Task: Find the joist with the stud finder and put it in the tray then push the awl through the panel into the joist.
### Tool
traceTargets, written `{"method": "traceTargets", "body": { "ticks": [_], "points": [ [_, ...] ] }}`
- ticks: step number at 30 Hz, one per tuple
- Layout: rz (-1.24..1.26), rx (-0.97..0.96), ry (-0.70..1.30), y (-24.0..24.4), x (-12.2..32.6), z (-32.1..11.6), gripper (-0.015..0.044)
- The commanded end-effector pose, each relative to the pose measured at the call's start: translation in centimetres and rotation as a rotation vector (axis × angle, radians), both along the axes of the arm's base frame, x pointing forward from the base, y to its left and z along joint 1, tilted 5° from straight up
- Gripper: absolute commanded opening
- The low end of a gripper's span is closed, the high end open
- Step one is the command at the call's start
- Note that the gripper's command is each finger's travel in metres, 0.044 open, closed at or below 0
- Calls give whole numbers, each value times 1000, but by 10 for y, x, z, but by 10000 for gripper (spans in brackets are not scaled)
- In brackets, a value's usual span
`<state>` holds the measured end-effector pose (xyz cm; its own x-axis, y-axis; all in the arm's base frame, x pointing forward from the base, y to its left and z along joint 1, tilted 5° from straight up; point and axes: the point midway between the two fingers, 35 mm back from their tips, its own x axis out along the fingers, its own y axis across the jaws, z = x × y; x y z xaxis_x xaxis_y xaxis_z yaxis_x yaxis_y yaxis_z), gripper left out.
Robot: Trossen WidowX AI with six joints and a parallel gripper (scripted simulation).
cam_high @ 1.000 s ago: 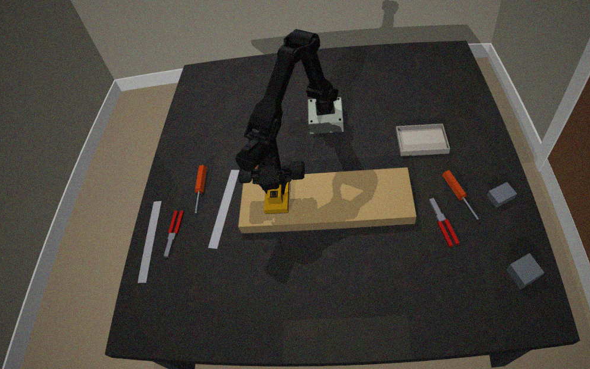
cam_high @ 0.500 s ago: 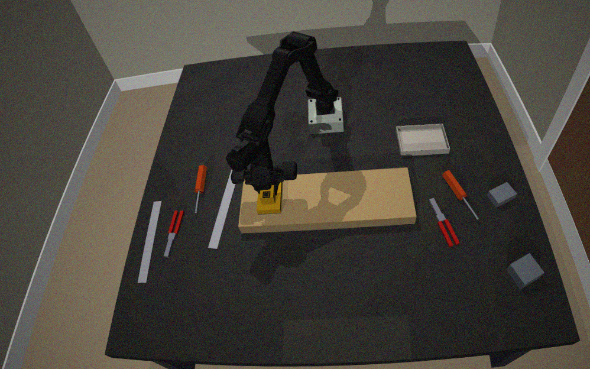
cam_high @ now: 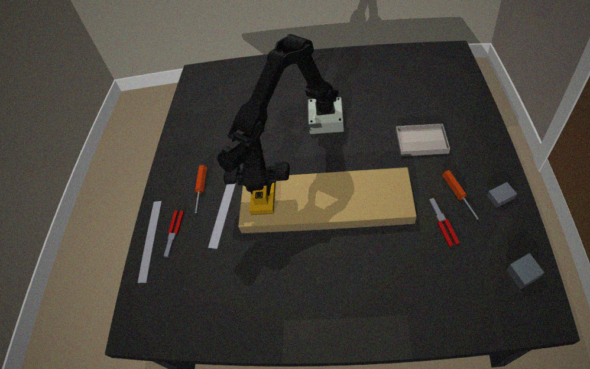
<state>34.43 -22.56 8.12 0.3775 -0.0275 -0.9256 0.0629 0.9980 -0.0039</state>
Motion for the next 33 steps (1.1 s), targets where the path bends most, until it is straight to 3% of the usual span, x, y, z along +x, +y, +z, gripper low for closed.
{"method": "traceTargets", "body": {
  "ticks": [1, 15, 33],
  "points": [
    [2, 0, 2, -7, -1, -1, 0],
    [0, -1, 0, -7, 0, 5, 0],
    [2, -1, 2, -10, -11, 96, 0]
  ]
}}
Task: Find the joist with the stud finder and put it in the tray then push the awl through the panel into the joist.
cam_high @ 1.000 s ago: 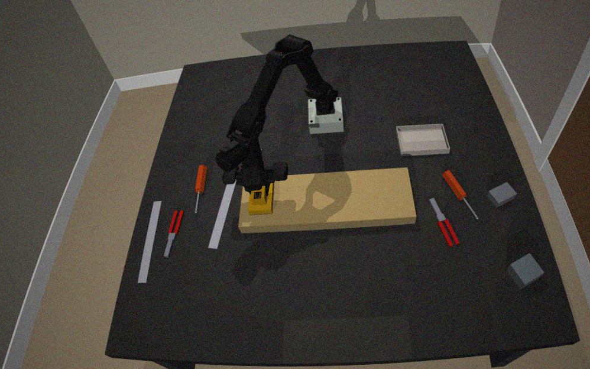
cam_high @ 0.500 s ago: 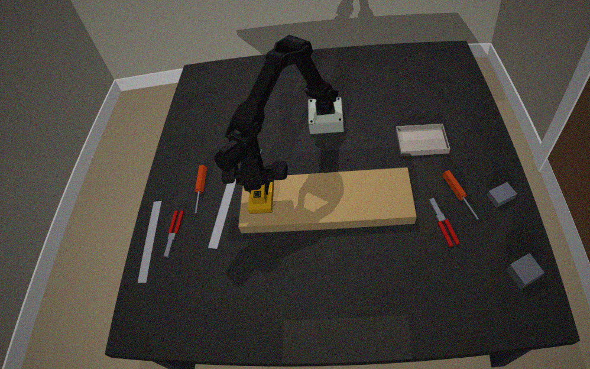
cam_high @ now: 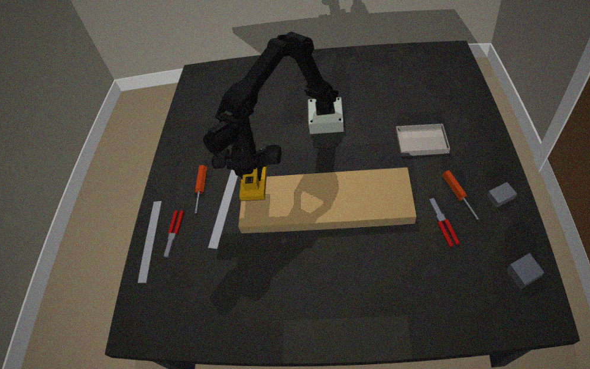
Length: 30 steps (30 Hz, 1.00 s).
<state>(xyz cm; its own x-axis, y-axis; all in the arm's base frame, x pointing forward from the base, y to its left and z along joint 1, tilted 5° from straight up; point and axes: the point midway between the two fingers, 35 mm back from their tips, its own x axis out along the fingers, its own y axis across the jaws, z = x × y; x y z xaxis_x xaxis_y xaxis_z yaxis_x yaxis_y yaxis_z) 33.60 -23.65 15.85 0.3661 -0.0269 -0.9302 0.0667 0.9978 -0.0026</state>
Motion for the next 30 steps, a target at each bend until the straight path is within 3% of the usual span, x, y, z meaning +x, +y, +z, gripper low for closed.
{"method": "traceTargets", "body": {
  "ticks": [1, 8, 30],
  "points": [
    [6, -3, -10, 1, -3, 21, 0],
    [44, -5, -8, 16, 5, 21, 0],
    [378, -22, 5, 156, 51, 12, 0]
  ]
}}
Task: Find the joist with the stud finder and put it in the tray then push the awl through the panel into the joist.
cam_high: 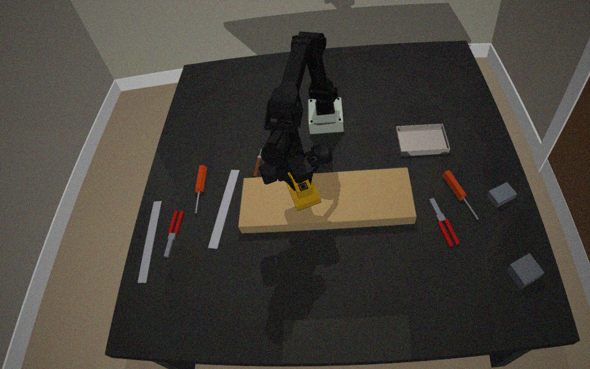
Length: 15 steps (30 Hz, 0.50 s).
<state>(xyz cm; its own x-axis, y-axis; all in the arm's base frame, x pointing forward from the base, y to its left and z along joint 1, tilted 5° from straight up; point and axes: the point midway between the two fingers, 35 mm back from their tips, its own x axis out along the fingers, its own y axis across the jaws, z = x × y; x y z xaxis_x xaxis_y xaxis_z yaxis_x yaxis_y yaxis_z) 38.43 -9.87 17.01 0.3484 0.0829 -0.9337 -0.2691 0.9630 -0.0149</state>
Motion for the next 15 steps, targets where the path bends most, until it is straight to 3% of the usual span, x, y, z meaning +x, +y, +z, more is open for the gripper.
{"method": "traceTargets", "body": {
  "ticks": [1, 15],
  "points": [
    [54, -9, -4, 25, 4, 0, 0],
    [267, -22, -1, 118, 3, -5, 0]
  ]
}}
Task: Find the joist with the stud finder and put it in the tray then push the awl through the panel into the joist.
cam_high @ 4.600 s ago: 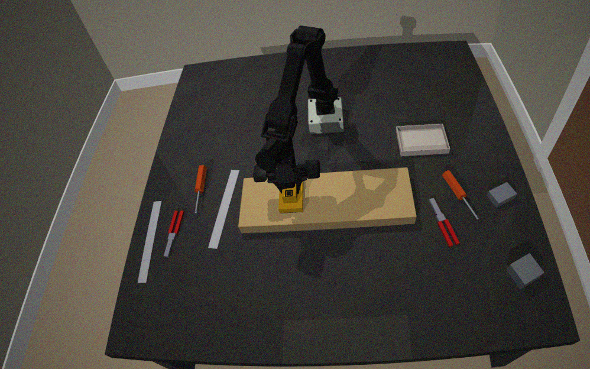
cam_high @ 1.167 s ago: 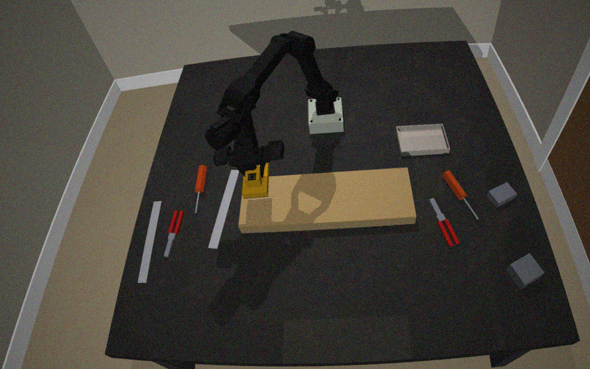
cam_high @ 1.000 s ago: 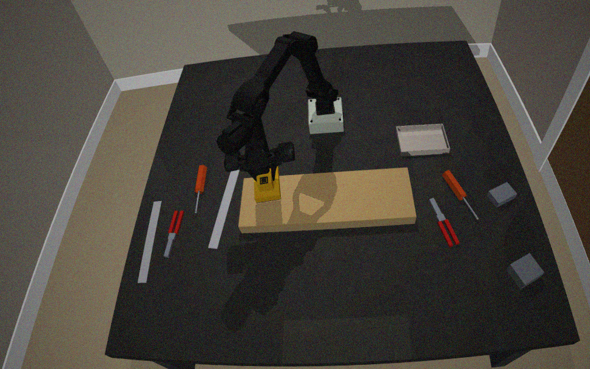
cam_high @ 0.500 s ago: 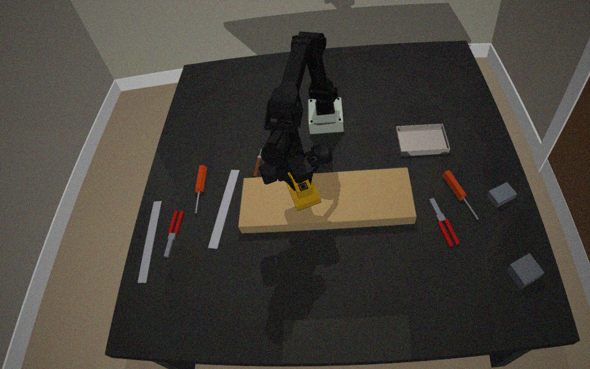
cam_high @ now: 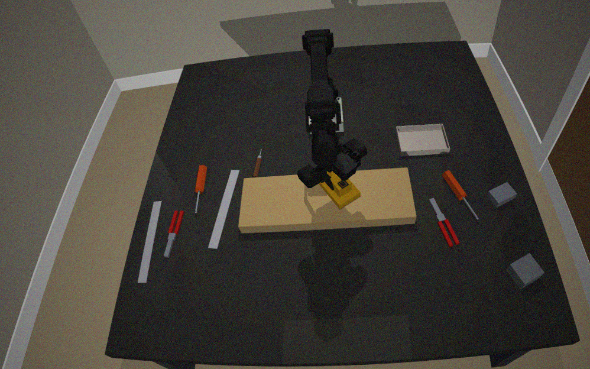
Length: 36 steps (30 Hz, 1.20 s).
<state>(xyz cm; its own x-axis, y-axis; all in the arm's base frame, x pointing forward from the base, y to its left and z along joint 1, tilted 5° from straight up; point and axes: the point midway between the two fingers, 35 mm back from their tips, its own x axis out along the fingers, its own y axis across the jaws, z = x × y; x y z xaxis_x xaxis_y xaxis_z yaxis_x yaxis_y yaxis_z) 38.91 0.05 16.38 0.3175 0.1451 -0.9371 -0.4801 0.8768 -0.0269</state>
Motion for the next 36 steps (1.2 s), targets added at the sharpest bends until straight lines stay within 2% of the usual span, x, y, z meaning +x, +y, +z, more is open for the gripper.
{"method": "traceTargets", "body": {
  "ticks": [1, 18, 36],
  "points": [
    [54, -7, -7, 25, -3, 0, 0],
    [312, -24, -8, 130, -34, -7, 0],
    [586, -41, -16, 223, -97, -15, 0]
  ]
}}
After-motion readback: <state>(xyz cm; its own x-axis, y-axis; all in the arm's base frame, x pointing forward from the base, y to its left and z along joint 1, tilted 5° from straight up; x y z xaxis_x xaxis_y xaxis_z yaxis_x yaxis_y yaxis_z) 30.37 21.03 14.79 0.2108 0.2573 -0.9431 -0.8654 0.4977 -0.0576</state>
